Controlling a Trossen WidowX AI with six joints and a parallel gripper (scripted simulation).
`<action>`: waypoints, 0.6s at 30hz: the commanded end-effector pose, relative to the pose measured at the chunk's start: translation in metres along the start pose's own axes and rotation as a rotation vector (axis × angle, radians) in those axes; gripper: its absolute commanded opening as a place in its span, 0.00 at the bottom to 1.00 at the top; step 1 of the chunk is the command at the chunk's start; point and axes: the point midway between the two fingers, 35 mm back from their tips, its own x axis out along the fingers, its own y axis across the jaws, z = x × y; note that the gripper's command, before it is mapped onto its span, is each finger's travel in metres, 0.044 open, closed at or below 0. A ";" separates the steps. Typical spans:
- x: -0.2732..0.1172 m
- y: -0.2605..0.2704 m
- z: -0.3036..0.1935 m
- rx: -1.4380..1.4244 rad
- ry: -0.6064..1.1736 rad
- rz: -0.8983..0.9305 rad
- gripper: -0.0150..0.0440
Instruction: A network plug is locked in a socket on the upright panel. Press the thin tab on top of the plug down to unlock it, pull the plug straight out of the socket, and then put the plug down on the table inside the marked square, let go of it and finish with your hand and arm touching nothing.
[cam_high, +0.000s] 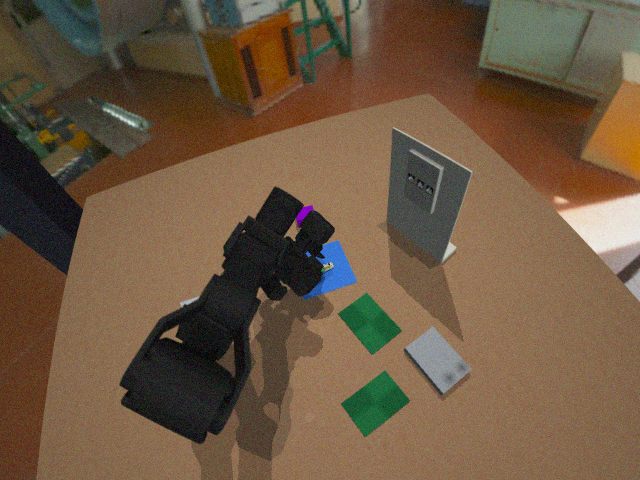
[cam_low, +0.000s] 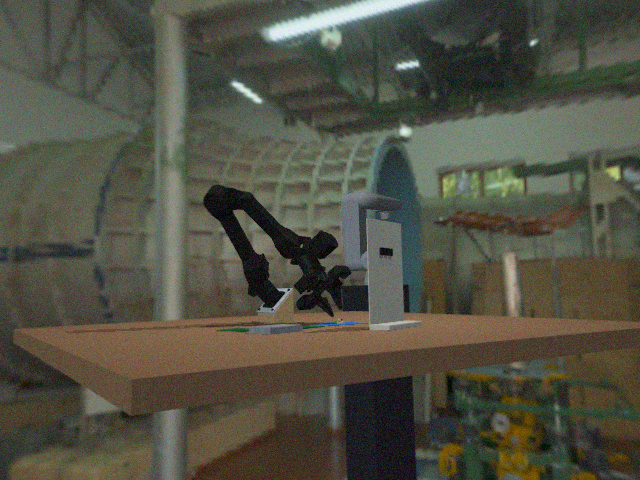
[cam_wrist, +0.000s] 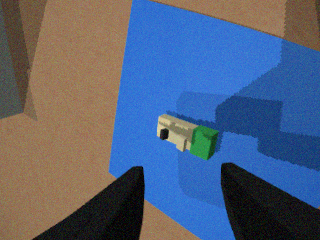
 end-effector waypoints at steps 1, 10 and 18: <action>-0.006 0.004 0.000 0.010 -0.002 0.013 0.52; -0.015 0.003 0.000 0.008 -0.003 0.013 0.52; -0.020 0.009 -0.001 0.008 0.000 0.012 0.52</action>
